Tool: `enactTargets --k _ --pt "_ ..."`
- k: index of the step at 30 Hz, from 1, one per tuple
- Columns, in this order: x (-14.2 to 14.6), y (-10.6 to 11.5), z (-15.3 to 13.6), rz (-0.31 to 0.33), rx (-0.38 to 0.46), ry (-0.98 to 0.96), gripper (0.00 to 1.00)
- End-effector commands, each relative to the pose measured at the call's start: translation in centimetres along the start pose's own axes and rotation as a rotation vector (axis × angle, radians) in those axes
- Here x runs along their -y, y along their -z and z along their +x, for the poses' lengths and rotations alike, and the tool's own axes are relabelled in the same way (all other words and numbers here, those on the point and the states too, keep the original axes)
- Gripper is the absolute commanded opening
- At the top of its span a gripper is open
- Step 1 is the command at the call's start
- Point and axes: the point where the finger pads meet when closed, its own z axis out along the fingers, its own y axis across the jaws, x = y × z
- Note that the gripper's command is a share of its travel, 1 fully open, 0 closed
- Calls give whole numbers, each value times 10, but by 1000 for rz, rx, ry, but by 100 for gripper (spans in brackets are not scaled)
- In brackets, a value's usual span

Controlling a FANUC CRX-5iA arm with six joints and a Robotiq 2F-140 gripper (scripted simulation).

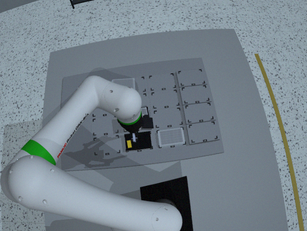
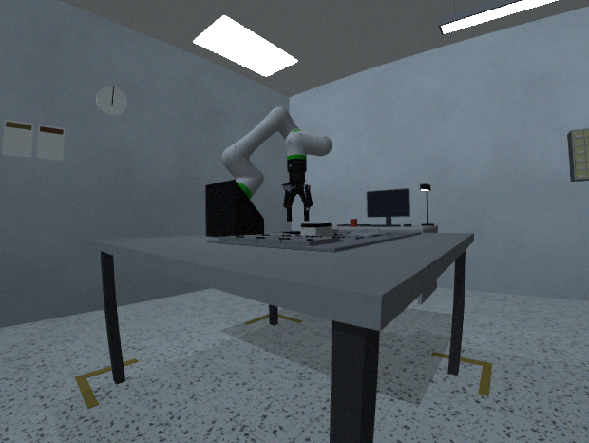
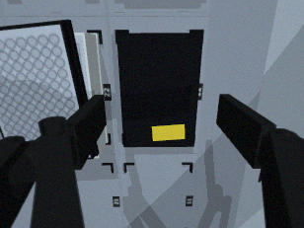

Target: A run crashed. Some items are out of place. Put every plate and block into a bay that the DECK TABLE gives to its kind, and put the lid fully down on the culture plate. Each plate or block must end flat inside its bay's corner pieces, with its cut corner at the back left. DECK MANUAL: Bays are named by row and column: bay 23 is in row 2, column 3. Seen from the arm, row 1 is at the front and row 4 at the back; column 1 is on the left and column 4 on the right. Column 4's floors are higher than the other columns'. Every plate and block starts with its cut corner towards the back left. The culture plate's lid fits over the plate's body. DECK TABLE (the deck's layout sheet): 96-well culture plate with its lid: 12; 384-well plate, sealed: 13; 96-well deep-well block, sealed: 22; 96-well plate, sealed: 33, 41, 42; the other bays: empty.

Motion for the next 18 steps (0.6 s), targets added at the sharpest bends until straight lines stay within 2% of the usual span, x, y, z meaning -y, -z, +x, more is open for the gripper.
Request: enactTargets --k 1,18 --pt "0 5 0 1 -1 0 70" --pt "0 12 0 1 -1 0 70"
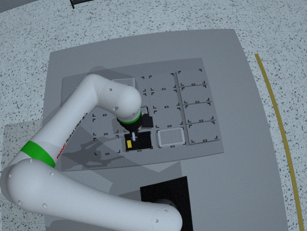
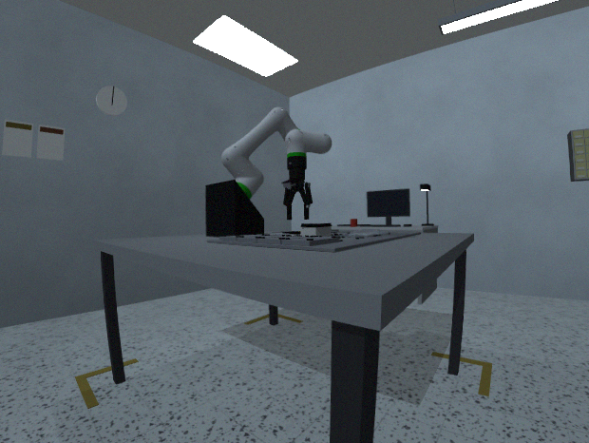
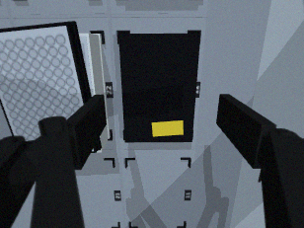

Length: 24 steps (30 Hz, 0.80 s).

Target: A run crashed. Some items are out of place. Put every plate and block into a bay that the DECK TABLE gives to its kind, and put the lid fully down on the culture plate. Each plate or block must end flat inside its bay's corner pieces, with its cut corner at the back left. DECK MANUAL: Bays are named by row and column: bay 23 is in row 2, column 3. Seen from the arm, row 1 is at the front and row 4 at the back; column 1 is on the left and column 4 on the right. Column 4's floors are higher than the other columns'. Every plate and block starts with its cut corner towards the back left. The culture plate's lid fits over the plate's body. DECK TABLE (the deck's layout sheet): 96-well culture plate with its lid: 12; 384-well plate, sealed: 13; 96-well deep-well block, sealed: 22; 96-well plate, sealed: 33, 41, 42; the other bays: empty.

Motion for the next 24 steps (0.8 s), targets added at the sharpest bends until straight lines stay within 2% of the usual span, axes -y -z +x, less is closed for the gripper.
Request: enactTargets --k 1,6,19,24 --pt "0 1 0 1 -1 0 70" --pt "12 1 1 1 -1 88 70" --pt "64 1 3 1 -1 88 70" --pt "76 1 3 1 -1 88 70"
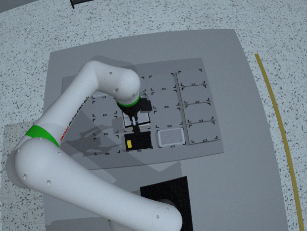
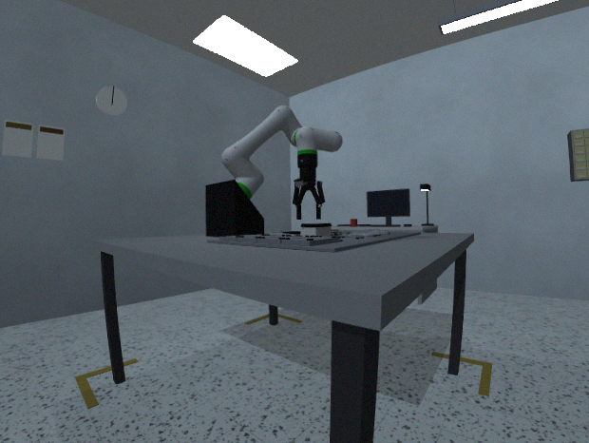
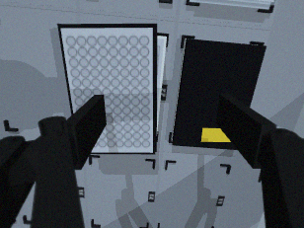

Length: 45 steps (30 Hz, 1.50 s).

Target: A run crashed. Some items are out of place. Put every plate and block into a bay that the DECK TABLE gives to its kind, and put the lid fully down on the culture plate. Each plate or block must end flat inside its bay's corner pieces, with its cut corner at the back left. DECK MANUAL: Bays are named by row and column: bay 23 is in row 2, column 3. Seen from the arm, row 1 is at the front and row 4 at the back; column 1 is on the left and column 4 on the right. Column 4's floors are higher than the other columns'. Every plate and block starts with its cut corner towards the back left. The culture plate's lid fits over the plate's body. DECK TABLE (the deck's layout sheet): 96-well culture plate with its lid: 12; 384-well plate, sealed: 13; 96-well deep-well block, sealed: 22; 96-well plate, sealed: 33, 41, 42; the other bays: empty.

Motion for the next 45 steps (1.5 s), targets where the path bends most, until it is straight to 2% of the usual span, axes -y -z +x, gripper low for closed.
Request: enactTargets --k 1,10,45 --pt "14 1 2 1 -1 0 70" --pt "46 1 6 1 -1 0 70" --pt "46 -7 6 1 -1 0 70"
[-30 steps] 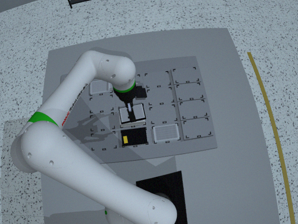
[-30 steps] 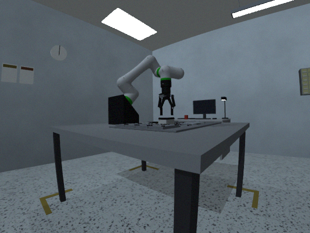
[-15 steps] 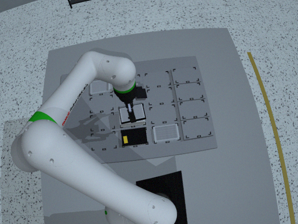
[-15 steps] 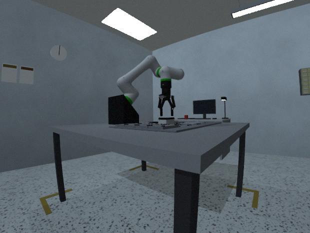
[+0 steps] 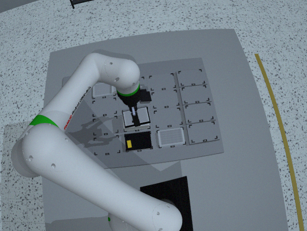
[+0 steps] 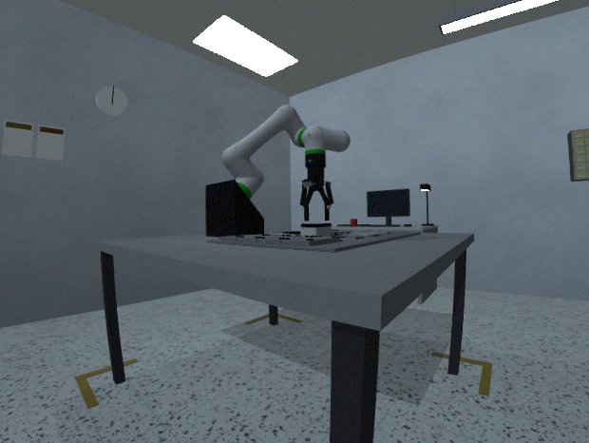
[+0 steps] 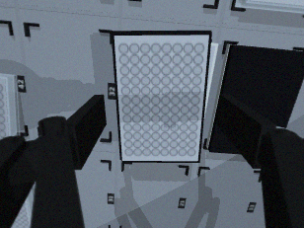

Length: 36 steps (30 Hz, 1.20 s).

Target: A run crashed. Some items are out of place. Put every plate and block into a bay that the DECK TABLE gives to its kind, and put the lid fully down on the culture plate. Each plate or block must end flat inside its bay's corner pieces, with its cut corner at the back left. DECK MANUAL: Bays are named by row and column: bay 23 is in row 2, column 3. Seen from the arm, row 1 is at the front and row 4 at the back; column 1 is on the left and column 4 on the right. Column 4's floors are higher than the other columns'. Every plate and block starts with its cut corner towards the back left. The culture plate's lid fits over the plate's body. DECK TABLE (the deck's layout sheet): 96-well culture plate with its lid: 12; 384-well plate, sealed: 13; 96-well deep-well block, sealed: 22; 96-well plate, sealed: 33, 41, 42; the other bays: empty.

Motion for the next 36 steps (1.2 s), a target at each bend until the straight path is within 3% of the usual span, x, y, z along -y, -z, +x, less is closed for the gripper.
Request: enactTargets --k 1,16,36 --pt "0 -2 0 1 -1 0 70" --pt "0 -19 0 1 -1 0 70" --pt "0 -19 0 1 -1 0 67"
